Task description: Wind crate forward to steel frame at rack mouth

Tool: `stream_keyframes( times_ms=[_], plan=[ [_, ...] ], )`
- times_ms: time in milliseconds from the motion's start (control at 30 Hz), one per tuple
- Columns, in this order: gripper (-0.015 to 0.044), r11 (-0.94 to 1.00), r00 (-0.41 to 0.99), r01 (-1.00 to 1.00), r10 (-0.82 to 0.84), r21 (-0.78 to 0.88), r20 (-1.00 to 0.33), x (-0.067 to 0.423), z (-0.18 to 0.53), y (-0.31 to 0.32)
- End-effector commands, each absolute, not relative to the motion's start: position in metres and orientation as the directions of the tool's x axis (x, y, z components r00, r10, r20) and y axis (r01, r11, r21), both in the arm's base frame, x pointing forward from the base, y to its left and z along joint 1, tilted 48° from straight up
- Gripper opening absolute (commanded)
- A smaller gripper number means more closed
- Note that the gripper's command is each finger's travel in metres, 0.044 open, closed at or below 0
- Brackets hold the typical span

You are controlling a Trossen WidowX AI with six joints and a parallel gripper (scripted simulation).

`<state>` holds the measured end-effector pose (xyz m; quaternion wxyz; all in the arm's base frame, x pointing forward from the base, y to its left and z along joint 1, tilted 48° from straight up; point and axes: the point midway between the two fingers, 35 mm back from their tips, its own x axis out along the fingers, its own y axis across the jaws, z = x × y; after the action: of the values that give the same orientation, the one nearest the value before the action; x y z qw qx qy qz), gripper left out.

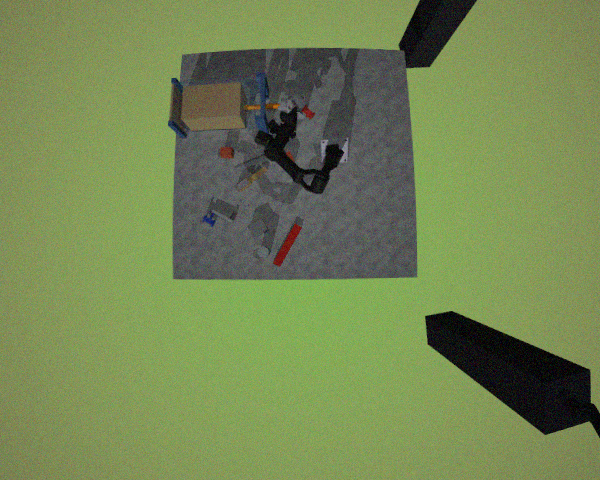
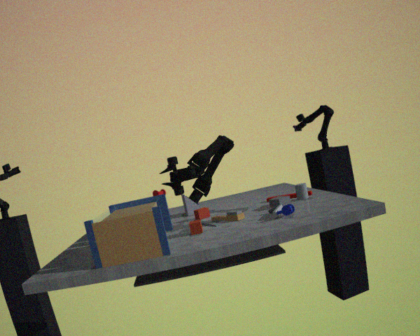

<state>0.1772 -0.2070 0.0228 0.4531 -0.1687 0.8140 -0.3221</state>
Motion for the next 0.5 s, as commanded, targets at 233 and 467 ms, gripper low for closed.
stream_keyframes(
  times_ms=[233,467],
  plan=[
    [0.024,0.737,-0.532,0.011,-0.568,-0.676,-0.628,0.1771,0.0243,-0.2078],
    [0.024,0.737,-0.532,0.011,-0.568,-0.676,-0.628,0.1771,0.0243,-0.2078]
  ],
)
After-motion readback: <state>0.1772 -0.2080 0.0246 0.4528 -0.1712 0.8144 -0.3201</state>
